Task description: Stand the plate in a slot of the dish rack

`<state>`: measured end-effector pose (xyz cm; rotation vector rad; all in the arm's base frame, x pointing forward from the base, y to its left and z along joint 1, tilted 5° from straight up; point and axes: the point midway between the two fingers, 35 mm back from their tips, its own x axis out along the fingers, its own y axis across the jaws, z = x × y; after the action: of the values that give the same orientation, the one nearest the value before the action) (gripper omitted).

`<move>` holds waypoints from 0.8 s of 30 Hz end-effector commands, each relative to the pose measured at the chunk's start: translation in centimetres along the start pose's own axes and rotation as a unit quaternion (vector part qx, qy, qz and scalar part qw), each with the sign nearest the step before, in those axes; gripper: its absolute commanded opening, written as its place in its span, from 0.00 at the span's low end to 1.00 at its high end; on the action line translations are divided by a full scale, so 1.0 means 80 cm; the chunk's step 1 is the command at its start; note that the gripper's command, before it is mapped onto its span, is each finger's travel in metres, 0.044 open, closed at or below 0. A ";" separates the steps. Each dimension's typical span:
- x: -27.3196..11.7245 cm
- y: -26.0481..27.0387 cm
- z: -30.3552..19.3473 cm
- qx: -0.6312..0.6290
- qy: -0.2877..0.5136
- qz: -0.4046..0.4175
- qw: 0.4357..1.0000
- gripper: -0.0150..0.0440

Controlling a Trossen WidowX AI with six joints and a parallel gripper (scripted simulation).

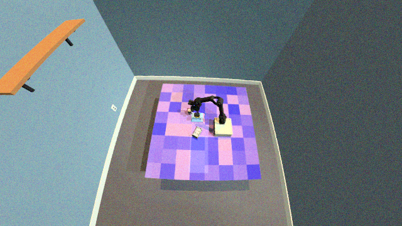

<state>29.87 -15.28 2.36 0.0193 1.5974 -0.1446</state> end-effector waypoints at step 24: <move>0.068 0.007 -0.004 -0.002 0.000 0.004 1.000 0.93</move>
<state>29.60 -15.25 -2.36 0.0221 1.5925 -0.1442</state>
